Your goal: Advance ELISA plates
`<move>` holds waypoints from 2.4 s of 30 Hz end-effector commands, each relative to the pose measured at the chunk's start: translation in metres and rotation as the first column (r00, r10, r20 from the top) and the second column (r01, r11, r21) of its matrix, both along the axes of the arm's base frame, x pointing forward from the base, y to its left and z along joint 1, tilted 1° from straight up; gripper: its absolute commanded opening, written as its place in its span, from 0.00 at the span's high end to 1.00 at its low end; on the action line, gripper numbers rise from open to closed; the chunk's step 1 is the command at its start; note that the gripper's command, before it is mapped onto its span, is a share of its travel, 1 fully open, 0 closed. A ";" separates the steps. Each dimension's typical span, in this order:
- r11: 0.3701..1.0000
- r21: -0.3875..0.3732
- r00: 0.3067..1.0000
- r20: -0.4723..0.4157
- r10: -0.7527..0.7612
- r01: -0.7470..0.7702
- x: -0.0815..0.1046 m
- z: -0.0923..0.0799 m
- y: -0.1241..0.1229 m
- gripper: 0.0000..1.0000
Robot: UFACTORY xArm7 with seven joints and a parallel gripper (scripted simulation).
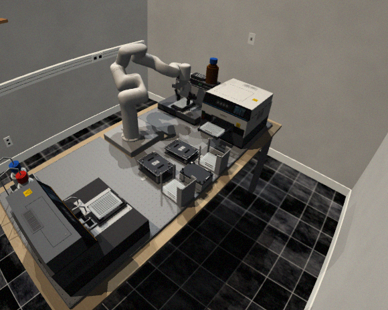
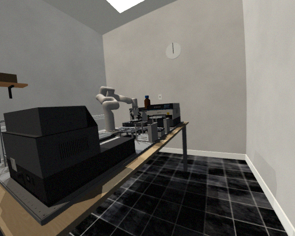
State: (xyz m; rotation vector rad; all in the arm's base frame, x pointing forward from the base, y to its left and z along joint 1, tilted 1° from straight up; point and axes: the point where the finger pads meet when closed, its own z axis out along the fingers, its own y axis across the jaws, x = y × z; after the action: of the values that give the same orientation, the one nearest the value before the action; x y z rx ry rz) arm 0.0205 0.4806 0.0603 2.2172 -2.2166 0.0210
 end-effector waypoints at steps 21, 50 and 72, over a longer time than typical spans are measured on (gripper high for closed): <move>1.000 0.004 1.000 0.000 0.000 0.000 0.000 0.012 0.001 1.00; 1.000 0.004 1.000 0.000 0.000 0.000 0.000 0.046 0.002 1.00; 1.000 0.004 1.000 0.000 0.000 0.000 0.000 0.072 0.002 1.00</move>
State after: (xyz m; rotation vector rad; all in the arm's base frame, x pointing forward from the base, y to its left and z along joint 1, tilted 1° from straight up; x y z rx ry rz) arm 0.0201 0.4815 0.1264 2.2173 -2.2167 0.0210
